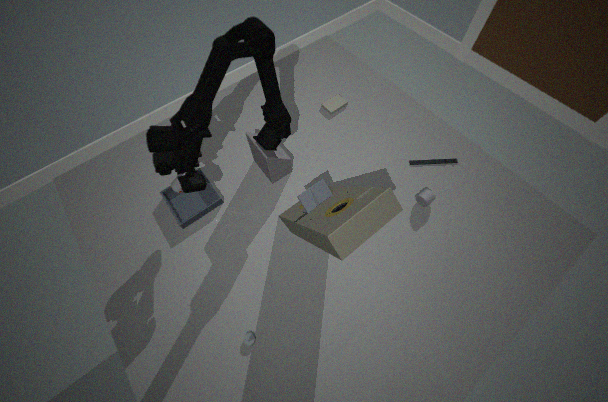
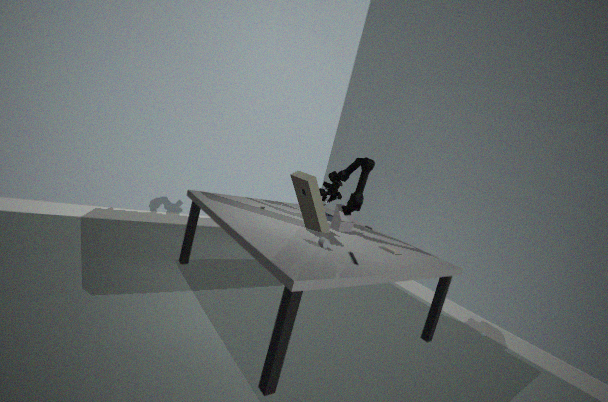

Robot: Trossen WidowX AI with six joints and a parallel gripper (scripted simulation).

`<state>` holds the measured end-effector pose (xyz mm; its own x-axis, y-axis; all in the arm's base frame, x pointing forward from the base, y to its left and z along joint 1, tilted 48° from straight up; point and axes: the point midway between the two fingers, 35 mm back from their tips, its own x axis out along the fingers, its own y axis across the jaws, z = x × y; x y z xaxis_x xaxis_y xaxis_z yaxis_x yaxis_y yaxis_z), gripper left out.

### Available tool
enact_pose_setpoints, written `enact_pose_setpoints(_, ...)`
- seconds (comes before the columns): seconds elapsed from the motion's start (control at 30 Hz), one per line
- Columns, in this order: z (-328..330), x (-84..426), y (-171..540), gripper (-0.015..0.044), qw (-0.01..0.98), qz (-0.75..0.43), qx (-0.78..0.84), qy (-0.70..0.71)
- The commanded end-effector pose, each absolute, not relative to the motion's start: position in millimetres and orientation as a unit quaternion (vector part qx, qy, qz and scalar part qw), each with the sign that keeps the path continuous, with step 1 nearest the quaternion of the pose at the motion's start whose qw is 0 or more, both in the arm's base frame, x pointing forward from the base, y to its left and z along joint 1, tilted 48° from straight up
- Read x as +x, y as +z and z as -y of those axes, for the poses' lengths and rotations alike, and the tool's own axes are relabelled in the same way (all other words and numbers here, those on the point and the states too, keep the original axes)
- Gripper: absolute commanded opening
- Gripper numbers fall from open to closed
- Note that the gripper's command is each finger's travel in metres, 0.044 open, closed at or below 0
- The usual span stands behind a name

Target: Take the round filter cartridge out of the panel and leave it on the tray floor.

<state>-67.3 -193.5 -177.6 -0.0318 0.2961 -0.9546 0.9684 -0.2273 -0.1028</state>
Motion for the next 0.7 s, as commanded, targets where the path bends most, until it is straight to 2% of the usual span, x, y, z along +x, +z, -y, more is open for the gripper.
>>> enact_pose_setpoints(0.0,191,-70,-181,0.0,0.336,-0.518,0.604,-0.504)
enact_pose_setpoints(0.63,139,-63,-230,0.0,0.335,-0.518,0.604,-0.504)
enact_pose_setpoints(0.67,141,-62,-229,0.0026,0.334,-0.517,0.607,-0.502)
